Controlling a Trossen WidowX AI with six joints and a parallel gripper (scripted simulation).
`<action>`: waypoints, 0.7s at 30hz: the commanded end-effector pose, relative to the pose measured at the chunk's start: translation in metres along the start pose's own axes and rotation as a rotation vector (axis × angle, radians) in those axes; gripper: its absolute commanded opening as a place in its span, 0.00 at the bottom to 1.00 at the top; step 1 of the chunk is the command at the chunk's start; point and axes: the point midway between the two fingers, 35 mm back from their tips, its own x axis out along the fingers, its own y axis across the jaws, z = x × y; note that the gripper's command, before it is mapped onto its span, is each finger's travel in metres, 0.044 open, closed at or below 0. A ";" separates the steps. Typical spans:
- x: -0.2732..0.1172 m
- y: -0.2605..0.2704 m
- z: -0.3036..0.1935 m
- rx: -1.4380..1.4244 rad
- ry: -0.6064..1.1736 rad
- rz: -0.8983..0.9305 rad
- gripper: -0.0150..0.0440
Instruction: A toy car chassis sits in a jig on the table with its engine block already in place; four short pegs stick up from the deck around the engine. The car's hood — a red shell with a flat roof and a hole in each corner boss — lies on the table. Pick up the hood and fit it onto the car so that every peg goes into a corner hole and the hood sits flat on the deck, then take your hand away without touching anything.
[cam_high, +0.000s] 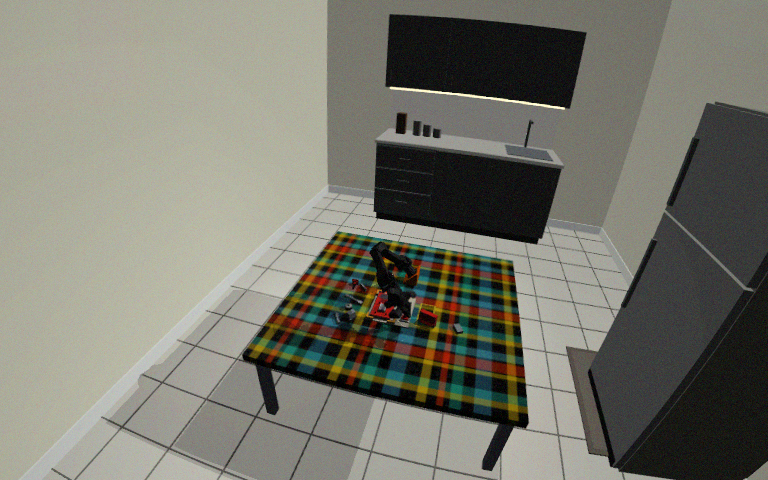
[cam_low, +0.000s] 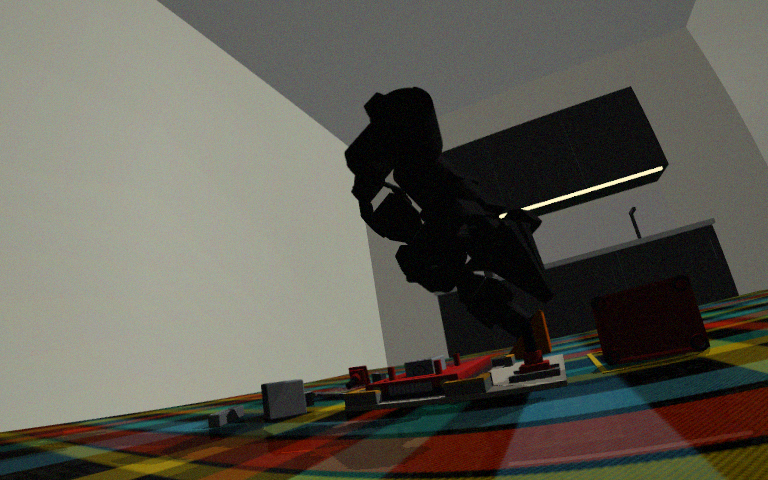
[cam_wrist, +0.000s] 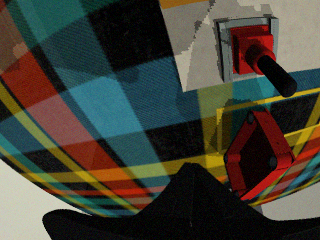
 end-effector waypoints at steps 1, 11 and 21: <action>0.013 -0.034 -0.028 0.007 -0.121 -0.022 0.25; 0.033 -0.120 -0.076 -0.002 -0.431 0.085 0.25; 0.037 -0.136 -0.082 -0.008 -0.490 0.136 0.25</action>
